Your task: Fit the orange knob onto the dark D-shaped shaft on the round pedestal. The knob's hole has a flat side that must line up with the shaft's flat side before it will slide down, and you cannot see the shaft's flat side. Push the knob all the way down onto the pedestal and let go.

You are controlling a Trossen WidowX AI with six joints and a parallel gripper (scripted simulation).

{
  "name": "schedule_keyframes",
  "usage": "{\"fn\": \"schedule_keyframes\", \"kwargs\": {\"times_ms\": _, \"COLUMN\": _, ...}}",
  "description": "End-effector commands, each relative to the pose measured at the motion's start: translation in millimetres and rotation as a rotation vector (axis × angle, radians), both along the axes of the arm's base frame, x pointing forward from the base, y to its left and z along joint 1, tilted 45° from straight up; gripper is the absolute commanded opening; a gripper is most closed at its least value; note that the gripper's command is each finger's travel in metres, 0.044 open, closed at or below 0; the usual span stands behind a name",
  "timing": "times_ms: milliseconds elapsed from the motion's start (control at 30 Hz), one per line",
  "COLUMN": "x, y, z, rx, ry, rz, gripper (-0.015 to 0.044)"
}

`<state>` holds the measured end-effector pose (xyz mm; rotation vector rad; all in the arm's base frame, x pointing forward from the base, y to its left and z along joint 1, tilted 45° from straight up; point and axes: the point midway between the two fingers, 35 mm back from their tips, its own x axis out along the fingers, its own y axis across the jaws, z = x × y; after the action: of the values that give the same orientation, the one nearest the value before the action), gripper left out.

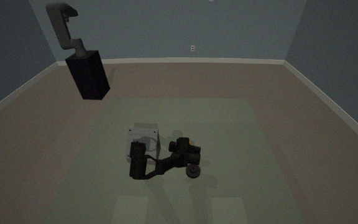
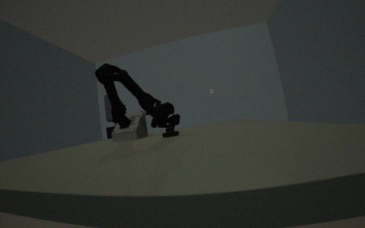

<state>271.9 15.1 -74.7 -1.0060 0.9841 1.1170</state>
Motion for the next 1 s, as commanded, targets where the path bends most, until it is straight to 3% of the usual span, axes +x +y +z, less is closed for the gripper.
{"fn": "schedule_keyframes", "kwargs": {"times_ms": 0, "x": -2.7, "y": -4.1, "z": 1.1, "rx": 0.068, "ry": -0.008, "rz": 0.013, "gripper": 0.0179}}
{"fn": "schedule_keyframes", "kwargs": {"times_ms": 333, "x": -3.4, "y": -6.2, "z": 4.4, "rx": 0.039, "ry": -0.005, "rz": 0.009, "gripper": 0.0179}}
{"fn": "schedule_keyframes", "kwargs": {"times_ms": 433, "x": -2.7, "y": -4.2, "z": 2.6, "rx": 0.047, "ry": -0.004, "rz": 0.008, "gripper": 0.0258}}
{"fn": "schedule_keyframes", "kwargs": {"times_ms": 967, "x": -2.7, "y": -4.2, "z": 2.6, "rx": 0.047, "ry": -0.004, "rz": 0.008, "gripper": 0.026}}
